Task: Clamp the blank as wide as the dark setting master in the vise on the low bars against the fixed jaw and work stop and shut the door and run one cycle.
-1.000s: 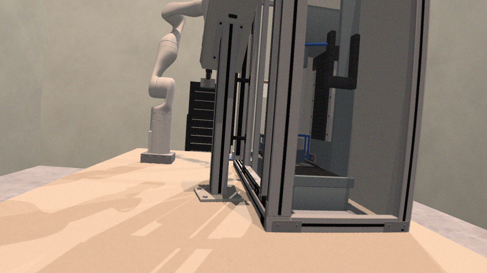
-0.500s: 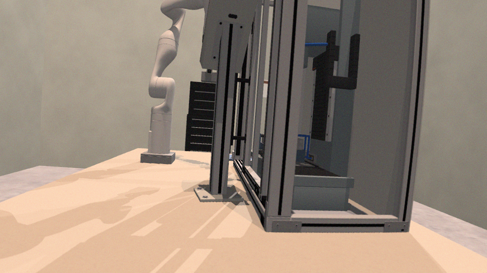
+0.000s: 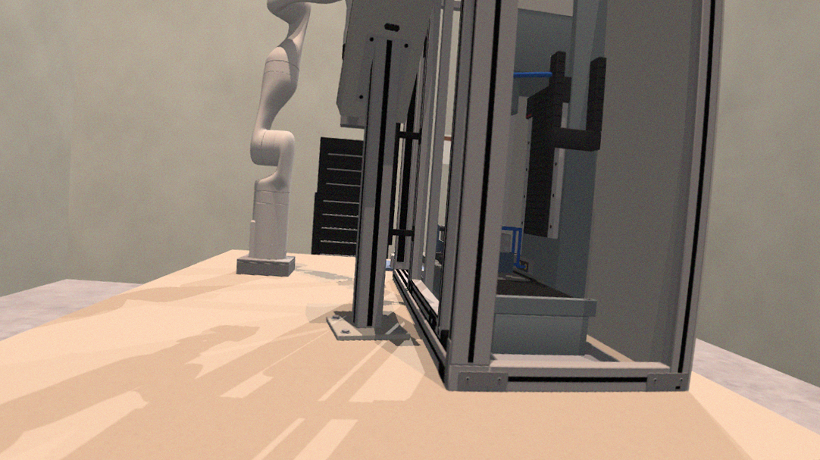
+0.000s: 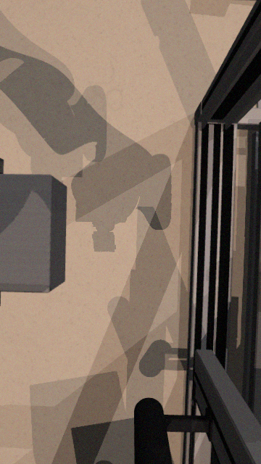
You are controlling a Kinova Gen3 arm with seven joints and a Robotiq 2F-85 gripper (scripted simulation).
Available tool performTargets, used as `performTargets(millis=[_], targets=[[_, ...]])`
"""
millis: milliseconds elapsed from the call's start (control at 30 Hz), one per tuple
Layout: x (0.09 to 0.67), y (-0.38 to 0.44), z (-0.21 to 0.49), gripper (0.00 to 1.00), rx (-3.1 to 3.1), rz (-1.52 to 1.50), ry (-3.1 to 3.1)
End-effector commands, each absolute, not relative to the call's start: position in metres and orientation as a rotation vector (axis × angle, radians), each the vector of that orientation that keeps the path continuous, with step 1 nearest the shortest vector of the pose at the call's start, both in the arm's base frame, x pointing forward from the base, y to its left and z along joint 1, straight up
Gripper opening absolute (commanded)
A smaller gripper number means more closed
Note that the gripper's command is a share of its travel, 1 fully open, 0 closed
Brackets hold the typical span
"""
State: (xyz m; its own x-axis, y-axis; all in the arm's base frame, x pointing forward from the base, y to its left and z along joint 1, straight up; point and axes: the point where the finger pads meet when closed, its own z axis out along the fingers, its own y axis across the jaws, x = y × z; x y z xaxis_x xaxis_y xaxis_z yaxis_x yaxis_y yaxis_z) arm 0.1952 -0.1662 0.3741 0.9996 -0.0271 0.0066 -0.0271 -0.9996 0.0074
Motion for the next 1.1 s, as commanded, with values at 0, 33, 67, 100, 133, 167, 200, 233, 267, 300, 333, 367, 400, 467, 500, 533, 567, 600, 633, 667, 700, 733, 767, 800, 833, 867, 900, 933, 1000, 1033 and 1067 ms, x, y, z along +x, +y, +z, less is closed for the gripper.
performTargets(millis=[0, 33, 67, 100, 133, 167, 200, 233, 267, 300, 333, 367, 400, 467, 500, 533, 567, 600, 633, 667, 700, 733, 767, 800, 833, 867, 900, 933, 1000, 1033, 1067], targets=[[0.193, -0.168, 0.375, 0.10, 3.144, 0.002, -0.060], [0.193, -0.168, 0.375, 0.10, 3.144, 0.002, -0.060], [0.193, -0.168, 0.375, 0.10, 3.144, 0.002, -0.060], [0.193, -0.168, 0.375, 0.10, 3.144, 0.002, -0.060], [0.195, -0.170, 0.375, 0.10, 3.139, 0.010, -0.047], [0.195, -0.172, 0.376, 0.10, 3.140, 0.008, -0.050], [0.194, -0.174, 0.378, 0.10, 3.142, 0.006, -0.054], [0.194, -0.177, 0.379, 0.10, 3.143, 0.004, -0.057], [0.193, -0.179, 0.380, 0.10, 3.144, 0.002, -0.060], [0.193, -0.179, 0.380, 0.10, 3.144, 0.002, -0.060], [0.193, -0.179, 0.380, 0.10, 3.144, 0.002, -0.060], [0.193, -0.179, 0.380, 0.10, 3.144, 0.002, -0.060], [0.193, -0.179, 0.380, 0.10, 3.144, 0.002, -0.060], [0.193, -0.179, 0.380, 0.10, 3.144, 0.002, -0.060], [0.193, -0.179, 0.380, 0.10, 3.144, 0.002, -0.060], [0.193, -0.179, 0.380, 0.10, 3.144, 0.002, -0.060], [0.193, -0.179, 0.380, 0.10, 3.144, 0.002, -0.060], [0.193, -0.179, 0.380, 0.10, 3.144, 0.002, -0.060], [0.193, -0.179, 0.380, 0.10, 3.144, 0.002, -0.060], [0.193, -0.179, 0.380, 0.10, 3.144, 0.002, -0.060], [0.195, -0.179, 0.369, 0.10, 3.140, 0.011, -0.048], [0.195, -0.179, 0.359, 0.10, 3.141, 0.008, -0.051], [0.195, -0.179, 0.349, 0.10, 3.142, 0.006, -0.054], [0.195, -0.179, 0.339, 0.10, 3.143, 0.004, -0.057], [0.195, -0.179, 0.329, 0.10, 3.144, 0.002, -0.060], [0.195, -0.179, 0.329, 0.10, 3.144, 0.002, -0.060], [0.195, -0.179, 0.329, 0.10, 3.144, 0.002, -0.060], [0.195, -0.179, 0.329, 0.10, 3.144, 0.002, -0.060], [0.195, -0.179, 0.329, 0.10, 3.144, 0.002, -0.060], [0.195, -0.179, 0.329, 0.10, 3.144, 0.002, -0.060], [0.195, -0.179, 0.329, 0.10, 3.144, 0.002, -0.060]])
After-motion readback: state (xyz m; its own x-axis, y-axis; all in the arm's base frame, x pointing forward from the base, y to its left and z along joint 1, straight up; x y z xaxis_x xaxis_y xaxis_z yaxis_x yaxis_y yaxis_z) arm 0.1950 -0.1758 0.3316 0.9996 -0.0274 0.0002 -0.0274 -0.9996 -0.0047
